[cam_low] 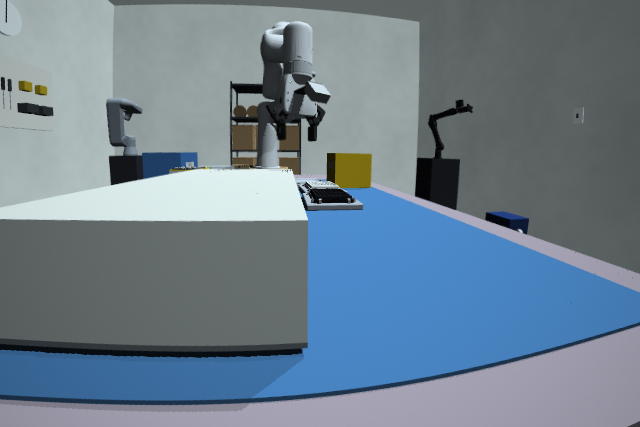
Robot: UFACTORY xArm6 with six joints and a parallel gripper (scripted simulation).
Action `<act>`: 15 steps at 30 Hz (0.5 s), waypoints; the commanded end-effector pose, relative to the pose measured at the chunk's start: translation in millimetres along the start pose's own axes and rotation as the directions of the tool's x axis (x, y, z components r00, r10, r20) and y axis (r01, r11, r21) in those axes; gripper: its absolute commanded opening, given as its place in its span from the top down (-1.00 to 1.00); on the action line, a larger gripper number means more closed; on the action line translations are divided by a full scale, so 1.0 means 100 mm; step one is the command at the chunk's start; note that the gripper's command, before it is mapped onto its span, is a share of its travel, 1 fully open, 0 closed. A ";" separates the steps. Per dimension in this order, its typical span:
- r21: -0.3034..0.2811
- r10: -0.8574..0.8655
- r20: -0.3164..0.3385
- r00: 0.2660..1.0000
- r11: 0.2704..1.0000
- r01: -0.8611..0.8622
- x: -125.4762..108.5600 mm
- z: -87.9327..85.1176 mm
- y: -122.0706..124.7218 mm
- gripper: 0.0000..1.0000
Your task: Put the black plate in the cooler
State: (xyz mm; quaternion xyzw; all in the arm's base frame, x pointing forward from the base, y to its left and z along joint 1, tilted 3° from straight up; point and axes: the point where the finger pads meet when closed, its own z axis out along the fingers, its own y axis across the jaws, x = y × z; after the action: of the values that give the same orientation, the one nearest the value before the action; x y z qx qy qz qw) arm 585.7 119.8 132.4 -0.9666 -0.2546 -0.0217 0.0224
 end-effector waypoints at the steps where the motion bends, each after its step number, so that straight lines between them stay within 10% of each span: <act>1: -0.005 0.140 0.008 0.990 0.990 -0.140 0.21 -0.02 -0.06 -1.00; 15: -0.008 0.489 0.006 0.872 0.872 -0.489 0.78 -0.02 -0.25 -1.00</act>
State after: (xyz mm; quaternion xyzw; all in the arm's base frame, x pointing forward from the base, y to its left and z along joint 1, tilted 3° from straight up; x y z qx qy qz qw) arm 629.1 168.2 136.2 -0.9987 -0.0380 -0.0189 0.0265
